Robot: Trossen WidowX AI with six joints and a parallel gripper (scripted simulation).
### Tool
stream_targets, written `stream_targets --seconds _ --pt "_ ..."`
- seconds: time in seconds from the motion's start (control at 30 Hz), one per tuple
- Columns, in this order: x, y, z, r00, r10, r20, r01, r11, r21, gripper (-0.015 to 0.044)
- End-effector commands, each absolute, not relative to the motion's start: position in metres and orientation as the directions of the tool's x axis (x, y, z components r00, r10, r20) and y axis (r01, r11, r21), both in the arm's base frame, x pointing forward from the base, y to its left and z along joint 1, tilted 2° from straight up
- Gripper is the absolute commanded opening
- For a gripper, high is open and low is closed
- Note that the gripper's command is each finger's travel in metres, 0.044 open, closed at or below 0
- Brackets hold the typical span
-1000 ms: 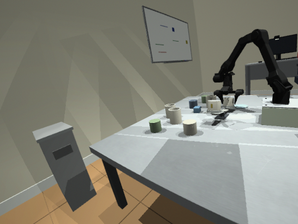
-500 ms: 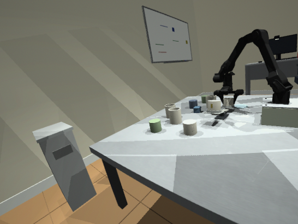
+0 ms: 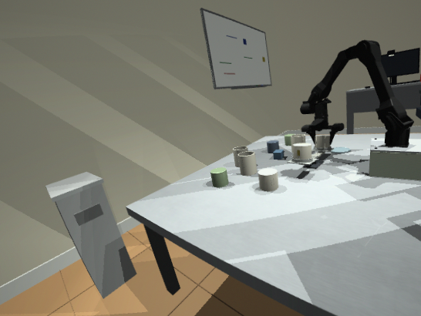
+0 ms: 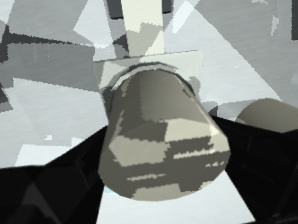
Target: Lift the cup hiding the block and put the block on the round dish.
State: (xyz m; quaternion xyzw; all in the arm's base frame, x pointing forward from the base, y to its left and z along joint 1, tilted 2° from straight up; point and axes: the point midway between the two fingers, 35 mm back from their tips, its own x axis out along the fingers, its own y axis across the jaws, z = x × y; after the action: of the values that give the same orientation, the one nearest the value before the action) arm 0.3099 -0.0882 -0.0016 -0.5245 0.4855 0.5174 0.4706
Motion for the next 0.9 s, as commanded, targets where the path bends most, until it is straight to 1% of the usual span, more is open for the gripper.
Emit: stream_targets --seconds 0.0,0.87 --pt "0.314 -0.088 0.007 0.006 -0.021 -1.000 -0.996 -0.088 -0.004 0.0000" --pt "0.317 -0.088 0.039 0.006 -0.021 -1.000 -0.996 -0.088 -0.004 0.0000"
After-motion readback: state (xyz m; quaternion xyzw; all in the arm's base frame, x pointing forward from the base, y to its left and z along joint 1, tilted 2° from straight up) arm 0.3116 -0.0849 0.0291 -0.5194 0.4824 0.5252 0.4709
